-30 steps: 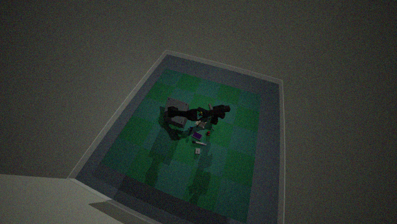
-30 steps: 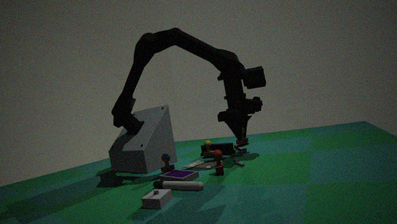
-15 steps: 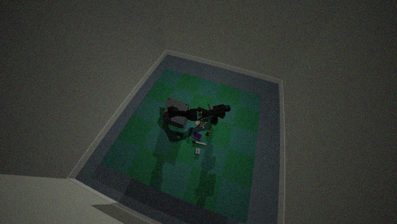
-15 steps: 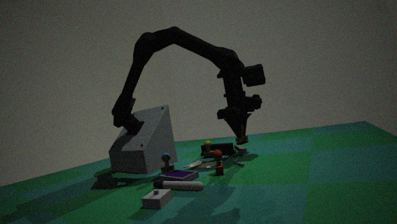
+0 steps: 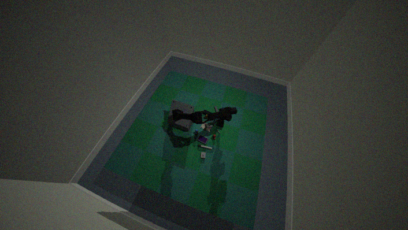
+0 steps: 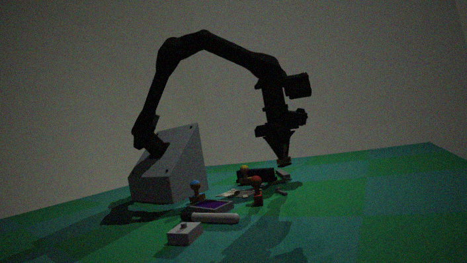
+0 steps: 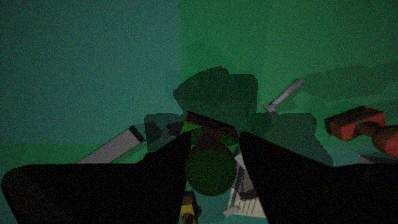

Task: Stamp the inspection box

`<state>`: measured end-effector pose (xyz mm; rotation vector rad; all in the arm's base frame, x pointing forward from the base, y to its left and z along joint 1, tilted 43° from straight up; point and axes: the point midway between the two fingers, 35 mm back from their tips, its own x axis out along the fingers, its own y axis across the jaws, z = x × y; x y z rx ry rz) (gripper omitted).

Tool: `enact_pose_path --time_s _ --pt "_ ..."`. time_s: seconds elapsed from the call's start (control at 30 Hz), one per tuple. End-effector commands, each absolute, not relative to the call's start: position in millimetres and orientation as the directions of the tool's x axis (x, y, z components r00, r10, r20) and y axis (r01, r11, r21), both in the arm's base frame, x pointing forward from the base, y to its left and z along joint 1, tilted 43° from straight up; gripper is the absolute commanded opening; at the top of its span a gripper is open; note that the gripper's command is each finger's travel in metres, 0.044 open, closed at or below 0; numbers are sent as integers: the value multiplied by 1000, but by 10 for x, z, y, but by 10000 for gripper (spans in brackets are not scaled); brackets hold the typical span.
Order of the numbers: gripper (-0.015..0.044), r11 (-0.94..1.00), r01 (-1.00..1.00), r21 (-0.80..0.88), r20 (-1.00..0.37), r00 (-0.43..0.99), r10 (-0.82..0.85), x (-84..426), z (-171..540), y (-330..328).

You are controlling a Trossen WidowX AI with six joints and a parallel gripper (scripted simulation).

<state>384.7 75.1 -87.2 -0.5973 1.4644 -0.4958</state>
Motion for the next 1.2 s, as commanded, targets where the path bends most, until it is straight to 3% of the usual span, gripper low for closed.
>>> enact_pose_path --time_s 0.0,0.67,1.17 --pt "0 766 -42 -642 -767 58 -639 3859 -840 778" --pt "0 769 -42 -638 -770 56 -636 3847 -760 826" --pt "0 774 -46 -631 -775 54 -629 3736 -214 288"
